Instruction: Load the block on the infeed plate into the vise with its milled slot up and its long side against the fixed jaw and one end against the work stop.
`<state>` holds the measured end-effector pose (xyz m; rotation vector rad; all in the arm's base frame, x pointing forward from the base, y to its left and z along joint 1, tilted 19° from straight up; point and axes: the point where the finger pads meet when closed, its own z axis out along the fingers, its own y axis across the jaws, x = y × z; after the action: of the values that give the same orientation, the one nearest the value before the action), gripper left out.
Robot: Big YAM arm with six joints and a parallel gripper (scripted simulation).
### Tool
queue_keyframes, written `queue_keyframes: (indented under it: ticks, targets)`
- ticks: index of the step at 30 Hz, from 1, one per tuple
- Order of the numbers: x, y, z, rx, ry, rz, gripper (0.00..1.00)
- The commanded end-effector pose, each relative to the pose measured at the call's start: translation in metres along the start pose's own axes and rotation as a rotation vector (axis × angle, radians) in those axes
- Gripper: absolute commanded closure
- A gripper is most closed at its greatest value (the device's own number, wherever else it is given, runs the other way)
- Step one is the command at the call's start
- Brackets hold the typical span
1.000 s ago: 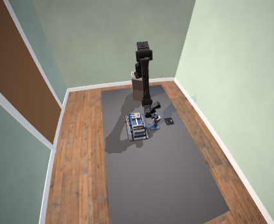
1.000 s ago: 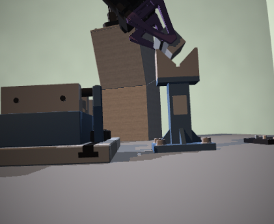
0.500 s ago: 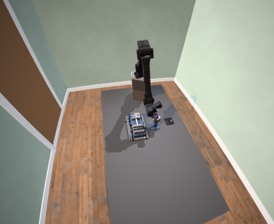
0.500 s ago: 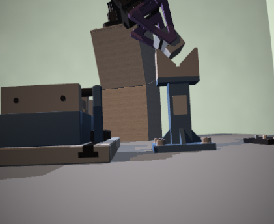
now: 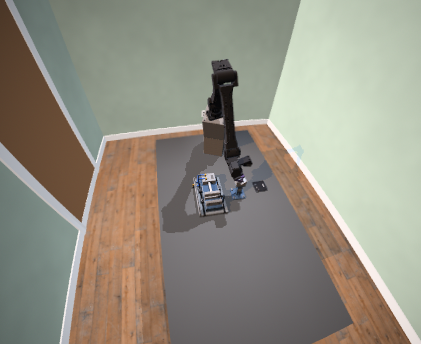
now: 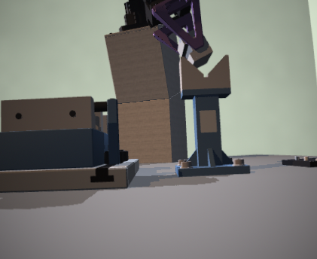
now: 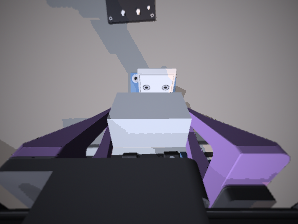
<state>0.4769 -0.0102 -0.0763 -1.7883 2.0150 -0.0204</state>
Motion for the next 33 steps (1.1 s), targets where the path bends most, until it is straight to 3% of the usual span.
queue_keyframes:
  ticks: [1,6,21,23,33]
  targets:
    - [-0.016,-0.01,-0.011,0.024,0.014,-0.004,1.0]
    - [-0.016,-0.012,-0.011,0.024,0.05,-0.004,1.0]
    - [-0.019,-0.022,-0.013,0.044,0.221,-0.005,1.0]
    - [-0.019,-0.022,-0.013,0.044,0.221,-0.005,1.0]
    - [-0.02,-0.022,-0.013,0.046,0.318,-0.002,1.0]
